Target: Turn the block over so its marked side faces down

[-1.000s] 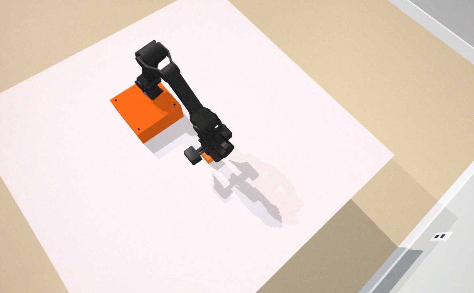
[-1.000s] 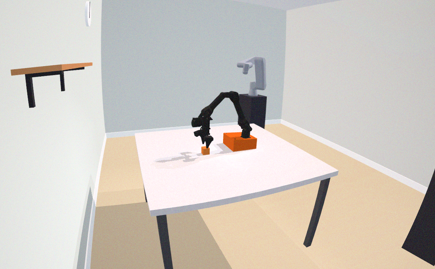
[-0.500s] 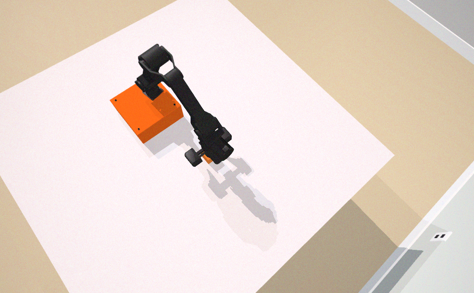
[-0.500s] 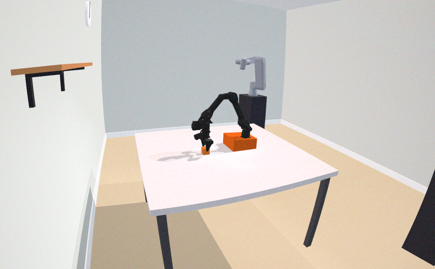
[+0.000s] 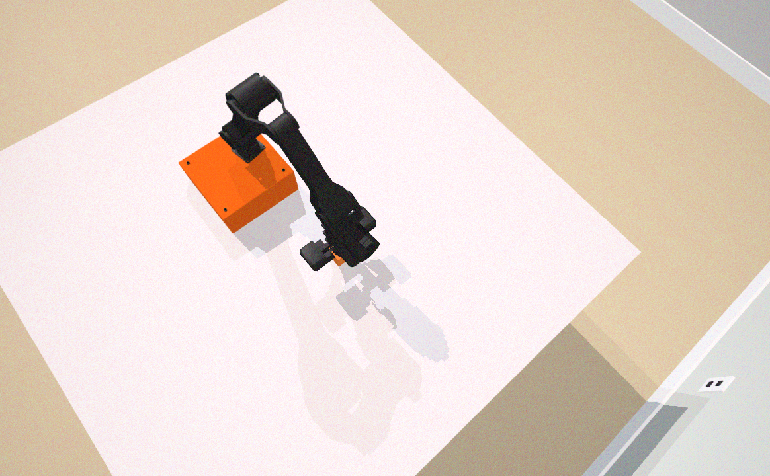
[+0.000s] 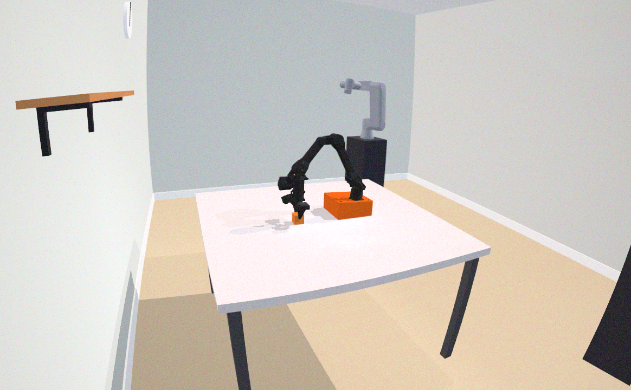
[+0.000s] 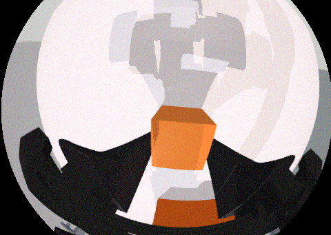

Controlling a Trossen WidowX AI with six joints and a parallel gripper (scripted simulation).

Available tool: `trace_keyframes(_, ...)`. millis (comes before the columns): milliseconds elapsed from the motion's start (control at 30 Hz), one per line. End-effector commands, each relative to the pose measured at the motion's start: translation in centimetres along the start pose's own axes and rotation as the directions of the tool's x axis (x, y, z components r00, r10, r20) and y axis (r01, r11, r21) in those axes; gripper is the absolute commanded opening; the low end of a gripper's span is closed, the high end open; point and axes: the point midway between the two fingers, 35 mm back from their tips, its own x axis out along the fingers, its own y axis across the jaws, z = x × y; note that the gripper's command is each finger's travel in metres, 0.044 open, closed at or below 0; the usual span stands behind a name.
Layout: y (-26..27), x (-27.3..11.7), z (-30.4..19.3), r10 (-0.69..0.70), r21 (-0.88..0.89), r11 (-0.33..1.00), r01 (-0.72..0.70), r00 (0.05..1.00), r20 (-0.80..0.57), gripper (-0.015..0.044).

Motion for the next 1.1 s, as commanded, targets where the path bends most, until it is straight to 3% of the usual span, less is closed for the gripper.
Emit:
trace_keyframes(0,0.0,0.2,-0.1,0.002,-0.002,1.0,-0.002,1.0,-0.003,0.0183)
trace_keyframes(400,0.0,0.2,-0.1,0.002,-0.002,1.0,-0.002,1.0,-0.003,0.0103)
trace_keyframes(533,0.0,-1.7,0.0,0.002,-0.002,1.0,-0.002,1.0,-0.003,0.0)
trace_keyframes(800,0.0,-2.8,0.0,0.002,-0.002,1.0,-0.002,1.0,-0.001,0.0)
trace_keyframes(1067,0.1,-2.3,0.2,0.002,-0.004,1.0,-0.001,0.993,0.114,0.0)
